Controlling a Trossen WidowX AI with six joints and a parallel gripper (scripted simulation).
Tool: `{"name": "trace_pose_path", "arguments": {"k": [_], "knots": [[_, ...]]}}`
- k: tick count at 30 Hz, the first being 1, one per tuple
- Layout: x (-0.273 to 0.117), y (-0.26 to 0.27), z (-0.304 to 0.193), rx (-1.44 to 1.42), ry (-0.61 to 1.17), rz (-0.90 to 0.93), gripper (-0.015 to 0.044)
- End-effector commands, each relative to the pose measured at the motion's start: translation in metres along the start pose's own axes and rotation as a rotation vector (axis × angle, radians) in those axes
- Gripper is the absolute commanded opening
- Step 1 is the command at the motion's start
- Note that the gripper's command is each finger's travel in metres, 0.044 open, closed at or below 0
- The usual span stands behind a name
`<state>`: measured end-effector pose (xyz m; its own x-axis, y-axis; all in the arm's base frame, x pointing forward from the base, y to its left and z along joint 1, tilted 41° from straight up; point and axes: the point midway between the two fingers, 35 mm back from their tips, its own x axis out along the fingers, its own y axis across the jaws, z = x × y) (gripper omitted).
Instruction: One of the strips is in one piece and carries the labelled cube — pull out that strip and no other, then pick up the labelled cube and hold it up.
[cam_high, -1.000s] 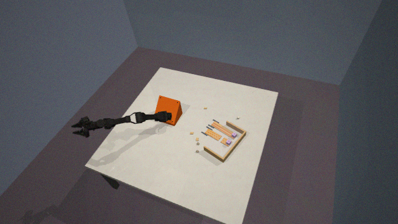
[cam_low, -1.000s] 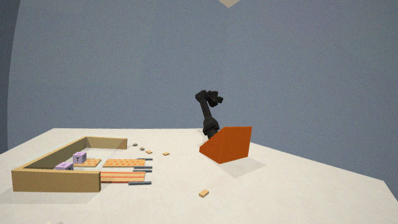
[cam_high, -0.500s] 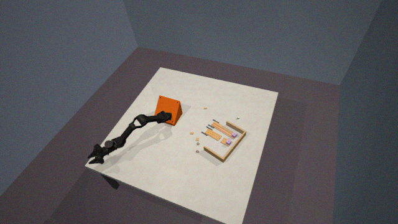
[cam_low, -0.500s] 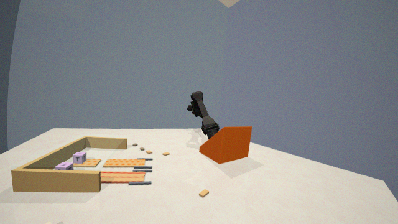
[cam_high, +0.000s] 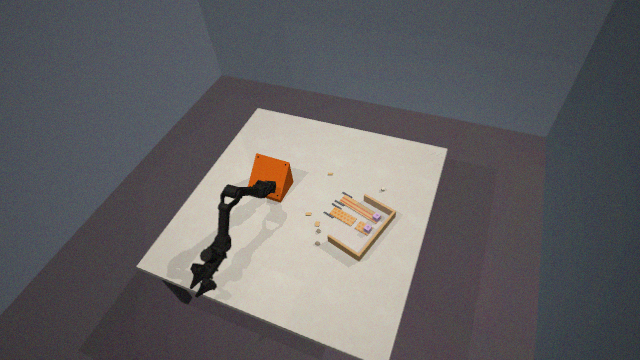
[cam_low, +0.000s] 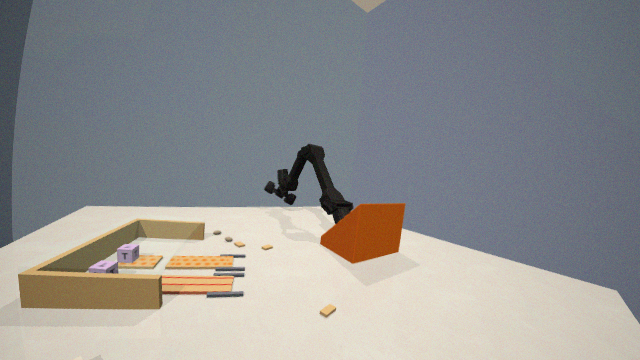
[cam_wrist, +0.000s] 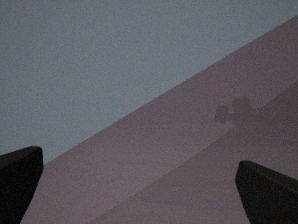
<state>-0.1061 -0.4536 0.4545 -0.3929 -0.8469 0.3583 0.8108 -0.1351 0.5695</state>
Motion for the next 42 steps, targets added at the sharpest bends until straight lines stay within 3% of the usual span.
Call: {"name": "trace_pose_path", "arguments": {"k": [1,10,22,32,42], "knots": [[-0.014,0.021,-0.018,-0.021,0.048,0.025,0.0400],[-0.089,0.104,-0.122,-0.098,0.322,0.156,0.0400],[-0.263,0.188,-0.221,-0.311,0.666,0.413,0.0400],[-0.440,0.209,-0.245,-0.583,0.841,0.744,0.0400],[-0.603,0.169,-0.218,-0.913,0.827,1.180,0.0400]]}}
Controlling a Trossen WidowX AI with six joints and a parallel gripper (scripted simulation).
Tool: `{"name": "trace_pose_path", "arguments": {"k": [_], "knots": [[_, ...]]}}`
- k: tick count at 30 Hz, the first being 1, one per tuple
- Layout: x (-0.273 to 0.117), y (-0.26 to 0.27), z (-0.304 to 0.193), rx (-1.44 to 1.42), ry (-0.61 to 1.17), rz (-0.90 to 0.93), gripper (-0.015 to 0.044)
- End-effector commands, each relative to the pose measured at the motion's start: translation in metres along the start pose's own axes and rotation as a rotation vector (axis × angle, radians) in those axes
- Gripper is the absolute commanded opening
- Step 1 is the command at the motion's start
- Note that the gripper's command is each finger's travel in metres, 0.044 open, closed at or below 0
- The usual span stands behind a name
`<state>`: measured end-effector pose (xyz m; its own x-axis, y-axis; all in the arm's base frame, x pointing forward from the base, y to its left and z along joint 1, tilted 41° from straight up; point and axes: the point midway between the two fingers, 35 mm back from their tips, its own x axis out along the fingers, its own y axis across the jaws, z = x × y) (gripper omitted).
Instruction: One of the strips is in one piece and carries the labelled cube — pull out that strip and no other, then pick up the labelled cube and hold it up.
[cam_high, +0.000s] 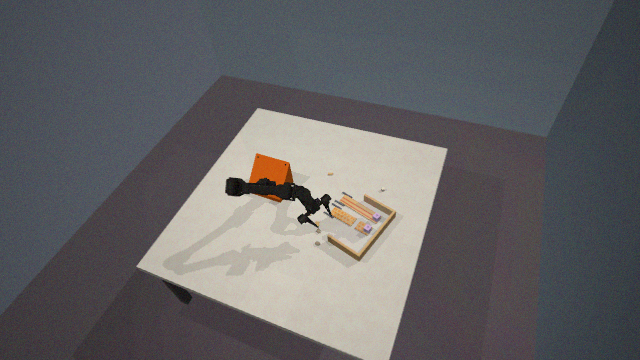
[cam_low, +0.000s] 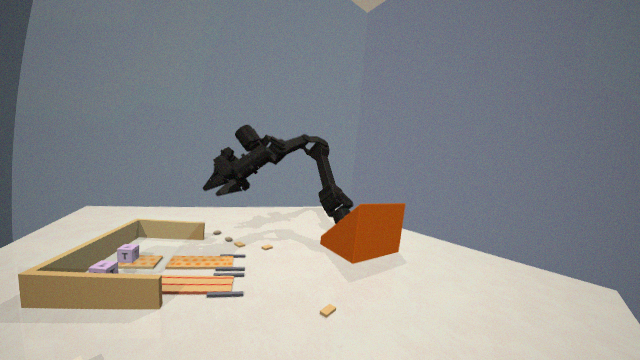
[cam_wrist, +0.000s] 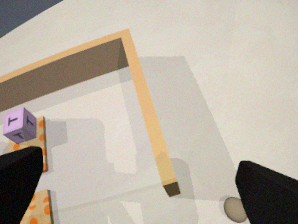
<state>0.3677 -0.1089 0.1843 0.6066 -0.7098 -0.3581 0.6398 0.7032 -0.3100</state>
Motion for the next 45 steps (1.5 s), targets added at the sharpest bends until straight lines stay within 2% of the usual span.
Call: {"name": "trace_pose_path", "arguments": {"k": [1,9,18,21,33,45], "knots": [[-0.032,0.033,-0.020,-0.159,0.000,0.069,0.0400],[-0.110,0.092,-0.075,-0.535,-0.070,0.219,0.0400],[-0.112,0.093,-0.076,-0.543,-0.072,0.222,0.0400],[-0.106,0.104,-0.075,-0.540,-0.026,0.223,0.0321],[-0.051,0.171,-0.094,-0.476,0.392,0.142,0.0006],[-0.001,0.196,-0.151,-0.359,0.787,-0.118,0.0000]]}}
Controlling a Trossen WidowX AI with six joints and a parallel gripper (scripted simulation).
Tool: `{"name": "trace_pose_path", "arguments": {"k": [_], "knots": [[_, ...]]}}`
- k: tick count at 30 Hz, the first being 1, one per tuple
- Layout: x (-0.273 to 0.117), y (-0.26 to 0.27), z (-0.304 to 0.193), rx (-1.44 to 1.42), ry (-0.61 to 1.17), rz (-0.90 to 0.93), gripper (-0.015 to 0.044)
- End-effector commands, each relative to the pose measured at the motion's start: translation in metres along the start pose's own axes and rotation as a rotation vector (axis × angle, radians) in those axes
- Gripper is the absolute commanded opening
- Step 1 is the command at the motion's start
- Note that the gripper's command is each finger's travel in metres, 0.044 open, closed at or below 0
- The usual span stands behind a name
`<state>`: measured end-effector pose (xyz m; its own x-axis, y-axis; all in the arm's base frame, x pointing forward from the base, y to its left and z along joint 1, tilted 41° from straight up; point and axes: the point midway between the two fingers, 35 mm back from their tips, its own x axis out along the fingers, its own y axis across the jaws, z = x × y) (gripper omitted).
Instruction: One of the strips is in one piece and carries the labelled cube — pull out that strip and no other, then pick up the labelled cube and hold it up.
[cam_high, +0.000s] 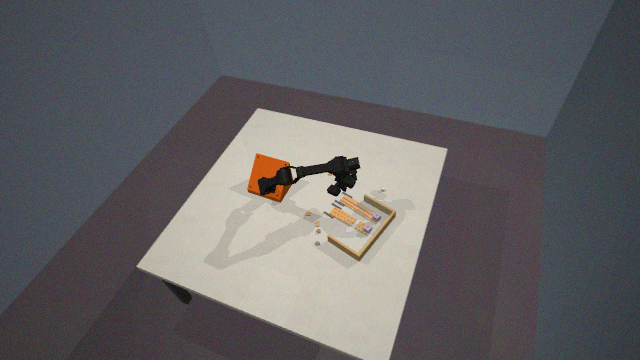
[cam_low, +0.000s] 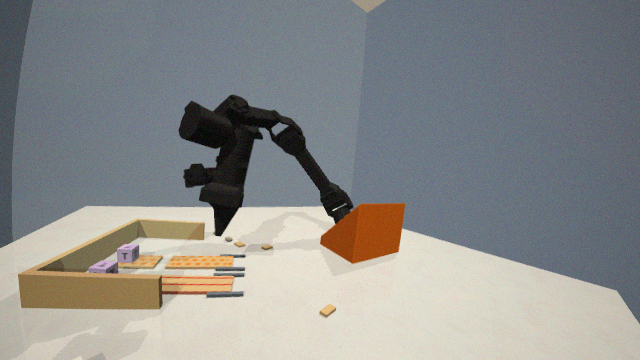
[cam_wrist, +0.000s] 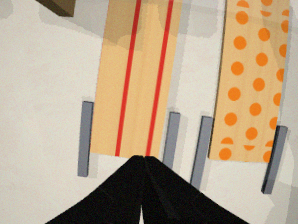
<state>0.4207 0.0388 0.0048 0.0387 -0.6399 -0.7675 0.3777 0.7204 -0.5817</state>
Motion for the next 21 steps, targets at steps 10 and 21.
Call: {"name": "trace_pose_path", "arguments": {"k": [10,21], "knots": [[0.026,0.010,-0.003,0.056,0.121,-0.053,0.0000],[0.044,0.010,-0.004,0.056,0.120,-0.053,0.0000]]}}
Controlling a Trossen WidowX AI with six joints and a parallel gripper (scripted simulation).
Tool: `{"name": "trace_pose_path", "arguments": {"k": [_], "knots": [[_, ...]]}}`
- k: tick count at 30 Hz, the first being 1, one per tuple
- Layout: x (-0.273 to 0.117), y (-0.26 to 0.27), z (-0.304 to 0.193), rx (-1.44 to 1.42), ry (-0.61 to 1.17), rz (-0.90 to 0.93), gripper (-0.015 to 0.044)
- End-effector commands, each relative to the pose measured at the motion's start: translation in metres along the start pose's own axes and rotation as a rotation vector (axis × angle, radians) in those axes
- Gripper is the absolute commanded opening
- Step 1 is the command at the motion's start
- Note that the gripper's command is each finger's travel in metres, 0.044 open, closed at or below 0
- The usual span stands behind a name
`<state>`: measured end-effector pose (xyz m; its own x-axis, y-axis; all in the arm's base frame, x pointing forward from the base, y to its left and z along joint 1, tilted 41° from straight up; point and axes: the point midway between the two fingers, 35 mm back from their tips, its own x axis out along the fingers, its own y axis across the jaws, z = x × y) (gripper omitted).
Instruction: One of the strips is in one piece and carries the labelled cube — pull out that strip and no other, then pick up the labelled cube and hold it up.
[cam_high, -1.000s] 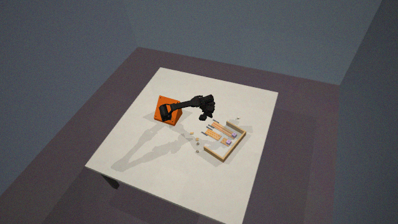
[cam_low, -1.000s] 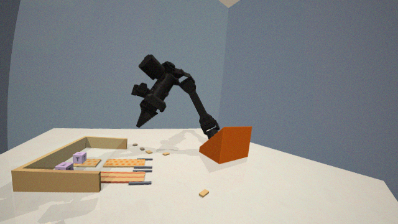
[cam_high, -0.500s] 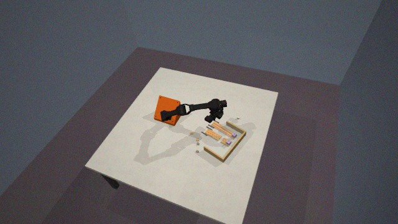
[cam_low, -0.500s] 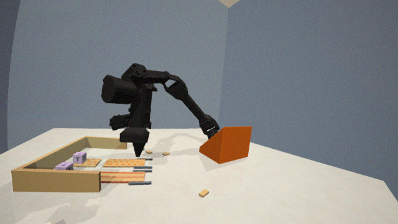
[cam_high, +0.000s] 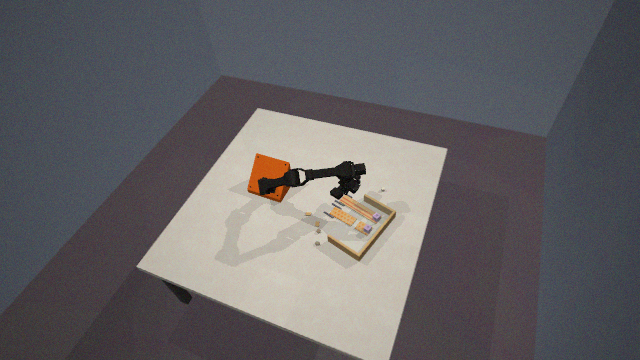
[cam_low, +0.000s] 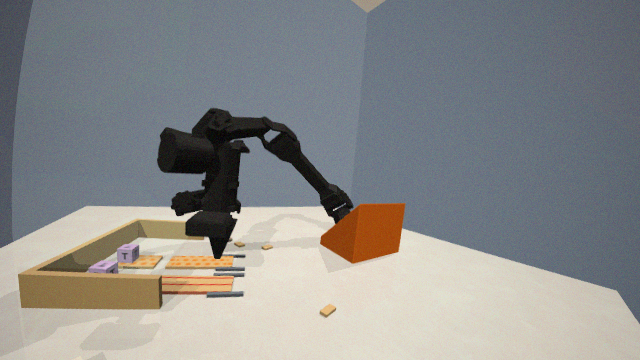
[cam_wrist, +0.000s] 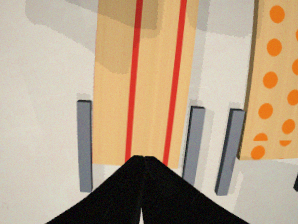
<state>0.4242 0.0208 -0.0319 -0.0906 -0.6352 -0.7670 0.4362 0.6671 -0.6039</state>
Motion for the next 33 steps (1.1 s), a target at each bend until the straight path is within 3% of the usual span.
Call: {"name": "trace_pose_path", "arguments": {"k": [1,33], "knots": [[0.006,0.000,-0.001,-0.009,0.000,-0.004,0.0000],[0.051,0.001,-0.001,-0.008,-0.001,-0.007,0.0000]]}}
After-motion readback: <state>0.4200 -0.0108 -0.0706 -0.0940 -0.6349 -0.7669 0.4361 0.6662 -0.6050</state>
